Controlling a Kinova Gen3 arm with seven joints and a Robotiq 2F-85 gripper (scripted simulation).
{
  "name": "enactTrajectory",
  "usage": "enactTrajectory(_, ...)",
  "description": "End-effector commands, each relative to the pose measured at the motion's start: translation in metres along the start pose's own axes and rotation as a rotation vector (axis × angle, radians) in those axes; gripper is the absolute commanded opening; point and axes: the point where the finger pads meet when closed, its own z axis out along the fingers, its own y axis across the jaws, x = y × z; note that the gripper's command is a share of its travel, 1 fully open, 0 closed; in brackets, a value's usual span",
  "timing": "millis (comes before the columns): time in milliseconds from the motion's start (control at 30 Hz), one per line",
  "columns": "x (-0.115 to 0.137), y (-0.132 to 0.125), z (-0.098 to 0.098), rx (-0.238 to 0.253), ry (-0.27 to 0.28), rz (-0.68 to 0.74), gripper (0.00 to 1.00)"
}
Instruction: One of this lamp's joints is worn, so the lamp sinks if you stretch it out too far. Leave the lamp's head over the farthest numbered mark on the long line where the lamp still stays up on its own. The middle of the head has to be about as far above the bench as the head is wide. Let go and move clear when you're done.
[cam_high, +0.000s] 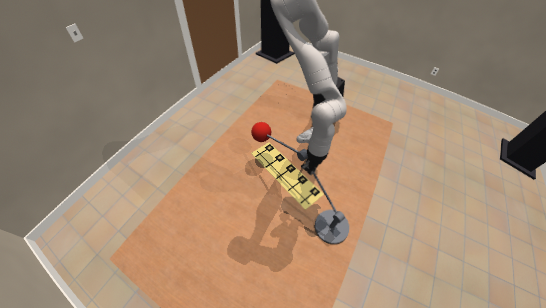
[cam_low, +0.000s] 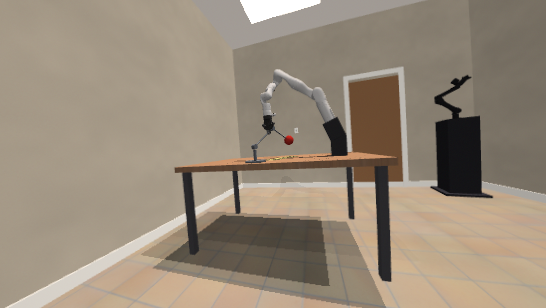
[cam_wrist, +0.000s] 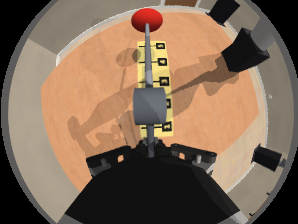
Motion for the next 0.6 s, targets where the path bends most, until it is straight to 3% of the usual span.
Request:
enactTrajectory(0, -0.006, -0.003, -0.007, 0.012, -0.013, -0.004, 0.0)
enactTrajectory(200, -0.006, -0.003, -0.007, 0.012, -0.013, -0.004, 0.0)
enactTrajectory(567, -0.02, -0.003, -0.026, 0.012, -0.013, -0.004, 0.0)
